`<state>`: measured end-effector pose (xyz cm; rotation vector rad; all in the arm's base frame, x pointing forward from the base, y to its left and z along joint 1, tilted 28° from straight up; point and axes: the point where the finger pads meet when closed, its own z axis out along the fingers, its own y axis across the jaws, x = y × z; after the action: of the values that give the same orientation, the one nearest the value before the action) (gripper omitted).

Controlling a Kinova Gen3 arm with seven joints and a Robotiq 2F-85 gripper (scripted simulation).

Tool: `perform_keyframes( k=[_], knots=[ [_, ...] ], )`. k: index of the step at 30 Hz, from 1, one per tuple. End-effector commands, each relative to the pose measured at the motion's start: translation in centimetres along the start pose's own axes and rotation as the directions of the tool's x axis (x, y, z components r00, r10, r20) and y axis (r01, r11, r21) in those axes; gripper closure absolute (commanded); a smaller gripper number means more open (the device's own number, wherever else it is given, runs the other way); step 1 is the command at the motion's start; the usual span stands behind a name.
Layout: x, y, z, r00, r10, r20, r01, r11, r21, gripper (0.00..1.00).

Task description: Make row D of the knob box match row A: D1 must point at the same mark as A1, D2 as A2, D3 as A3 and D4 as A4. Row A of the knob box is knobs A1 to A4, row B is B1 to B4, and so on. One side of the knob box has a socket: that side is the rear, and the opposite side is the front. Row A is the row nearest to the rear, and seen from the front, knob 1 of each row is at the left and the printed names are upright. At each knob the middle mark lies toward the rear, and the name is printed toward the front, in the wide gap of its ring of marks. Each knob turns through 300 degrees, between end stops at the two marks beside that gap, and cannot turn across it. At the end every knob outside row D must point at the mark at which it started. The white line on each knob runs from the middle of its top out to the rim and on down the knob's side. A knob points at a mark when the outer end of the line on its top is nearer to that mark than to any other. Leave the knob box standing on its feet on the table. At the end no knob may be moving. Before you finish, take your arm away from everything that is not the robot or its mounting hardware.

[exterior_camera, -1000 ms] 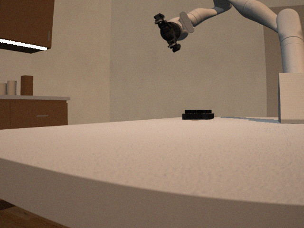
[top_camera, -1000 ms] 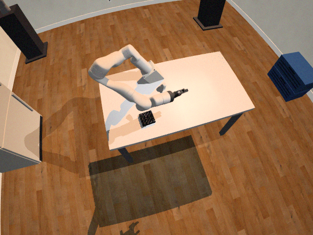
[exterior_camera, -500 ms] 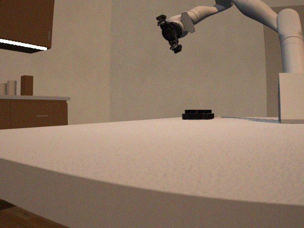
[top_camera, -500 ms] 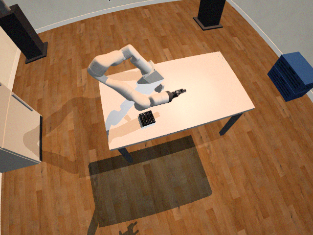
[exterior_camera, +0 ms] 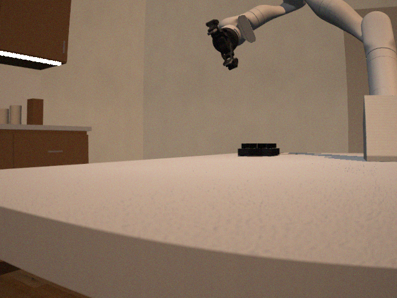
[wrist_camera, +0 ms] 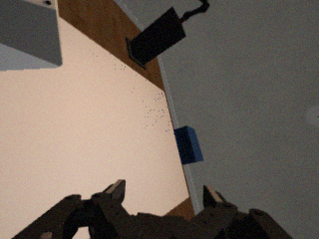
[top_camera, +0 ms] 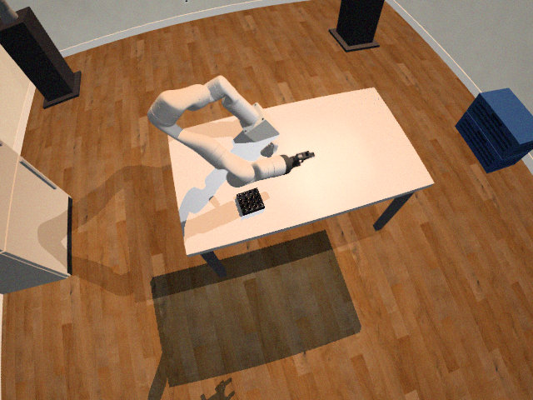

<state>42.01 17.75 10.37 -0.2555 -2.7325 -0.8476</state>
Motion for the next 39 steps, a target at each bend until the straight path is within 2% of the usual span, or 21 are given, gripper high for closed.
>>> perform_keyframes(
  k=[1,7,8,11,12,15,16,17,18,19,24,30,32,34,39],
  knots=[
    [0.0,-0.2,-0.7,1.0,-0.015,0.012,0.015,1.0,0.024,0.0],
    [0.0,-0.2,-0.7,1.0,-0.015,0.012,0.015,1.0,0.024,0.0],
    [-0.1,-0.8,-1.4,0.999,-0.031,0.021,0.03,0.998,0.058,0.0],
    [-0.1,-0.8,-1.4,0.999,-0.031,0.021,0.03,0.998,0.058,0.0],
    [-0.1,-1.3,-2.2,0.998,-0.047,0.031,0.044,0.995,0.092,0.0],
    [-0.1,-1.3,-2.2,0.998,-0.047,0.031,0.044,0.995,0.092,0.0],
    [-0.2,-1.9,-3.0,0.997,-0.062,0.041,0.056,0.99,0.126,0.0],
    [-0.2,-1.9,-3.0,0.997,-0.062,0.041,0.056,0.99,0.126,0.0],
    [-0.2,-2.4,-3.8,0.996,-0.077,0.051,0.068,0.985,0.16,0.0],
    [-0.2,-2.4,-3.8,0.996,-0.077,0.051,0.068,0.985,0.16,0.0],
    [-0.7,-5.1,-8.7,0.984,-0.147,0.104,0.105,0.938,0.33,0.0],
    [-1.3,-7.8,-16.0,0.958,-0.224,0.178,0.101,0.847,0.522,0.0],
    [-1.3,-7.8,-16.0,0.958,-0.224,0.178,0.101,0.847,0.522,0.0],
    [-1.4,-8.7,-18.5,0.948,-0.252,0.197,0.095,0.81,0.579,0.0],
    [-0.8,-12.4,-17.8,0.911,-0.412,-0.002,0.308,0.679,0.666,0.0]
  ],
)
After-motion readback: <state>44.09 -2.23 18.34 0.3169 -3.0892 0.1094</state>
